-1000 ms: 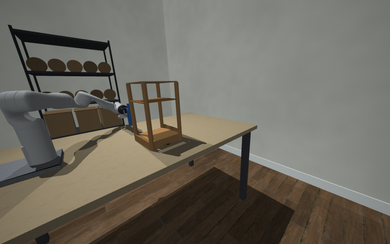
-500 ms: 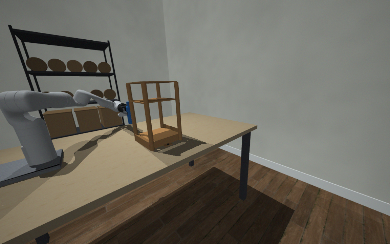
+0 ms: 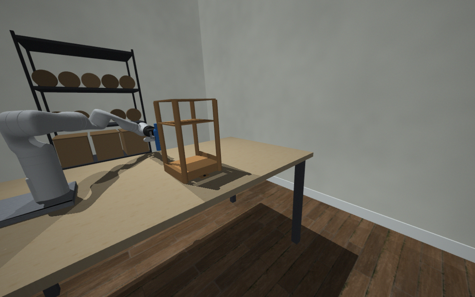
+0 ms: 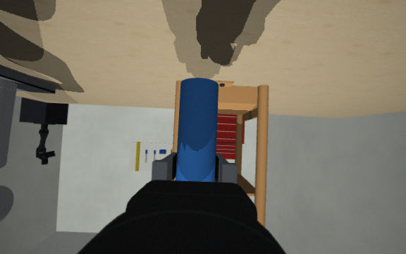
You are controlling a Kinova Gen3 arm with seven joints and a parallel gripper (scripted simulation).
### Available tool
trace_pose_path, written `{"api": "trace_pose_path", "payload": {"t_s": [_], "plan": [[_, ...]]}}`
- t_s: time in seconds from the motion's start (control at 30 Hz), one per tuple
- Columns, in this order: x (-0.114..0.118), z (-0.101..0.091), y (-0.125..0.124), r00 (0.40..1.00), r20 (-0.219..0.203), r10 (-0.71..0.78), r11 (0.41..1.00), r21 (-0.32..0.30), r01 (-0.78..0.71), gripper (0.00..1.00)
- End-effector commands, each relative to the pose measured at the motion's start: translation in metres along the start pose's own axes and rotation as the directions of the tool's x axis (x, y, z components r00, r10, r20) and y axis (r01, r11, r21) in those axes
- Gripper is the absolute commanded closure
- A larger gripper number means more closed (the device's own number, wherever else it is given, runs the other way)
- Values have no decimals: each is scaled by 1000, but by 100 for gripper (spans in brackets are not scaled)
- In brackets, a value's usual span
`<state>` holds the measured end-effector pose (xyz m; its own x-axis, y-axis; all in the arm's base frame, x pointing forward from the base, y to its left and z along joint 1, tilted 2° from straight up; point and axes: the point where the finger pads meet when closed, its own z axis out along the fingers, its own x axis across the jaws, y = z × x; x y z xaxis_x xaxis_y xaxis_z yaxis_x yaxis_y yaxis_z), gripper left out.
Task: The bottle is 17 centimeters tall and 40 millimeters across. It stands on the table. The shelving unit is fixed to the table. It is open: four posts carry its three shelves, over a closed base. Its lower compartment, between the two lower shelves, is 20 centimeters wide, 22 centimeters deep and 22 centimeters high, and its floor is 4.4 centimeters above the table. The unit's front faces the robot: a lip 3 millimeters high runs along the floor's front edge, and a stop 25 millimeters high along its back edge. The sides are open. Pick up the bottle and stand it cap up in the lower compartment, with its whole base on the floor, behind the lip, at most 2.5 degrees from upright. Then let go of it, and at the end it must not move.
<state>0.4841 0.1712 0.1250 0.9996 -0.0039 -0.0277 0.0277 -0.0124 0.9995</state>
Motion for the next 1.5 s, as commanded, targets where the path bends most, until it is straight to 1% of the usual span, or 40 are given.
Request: {"api": "trace_pose_path", "payload": {"t_s": [0.0, 0.27, 0.63, 0.83, 1.07, 1.13, 1.47], "plan": [[0, 0, 1, 1000, 0, 2, 1000, 1, -2, 100], [0, 4, 1, 1000, 0, 2, 1000, 1, -2, 100], [0, 17, 1, 1000, 0, 2, 1000, 1, -2, 100], [0, 30, 1, 1000, 0, 2, 1000, 1, -2, 100], [0, 50, 1, 1000, 0, 2, 1000, 1, -2, 100], [0, 50, 1, 1000, 0, 2, 1000, 1, -2, 100], [0, 84, 1, 1000, 0, 2, 1000, 1, -2, 100]]}}
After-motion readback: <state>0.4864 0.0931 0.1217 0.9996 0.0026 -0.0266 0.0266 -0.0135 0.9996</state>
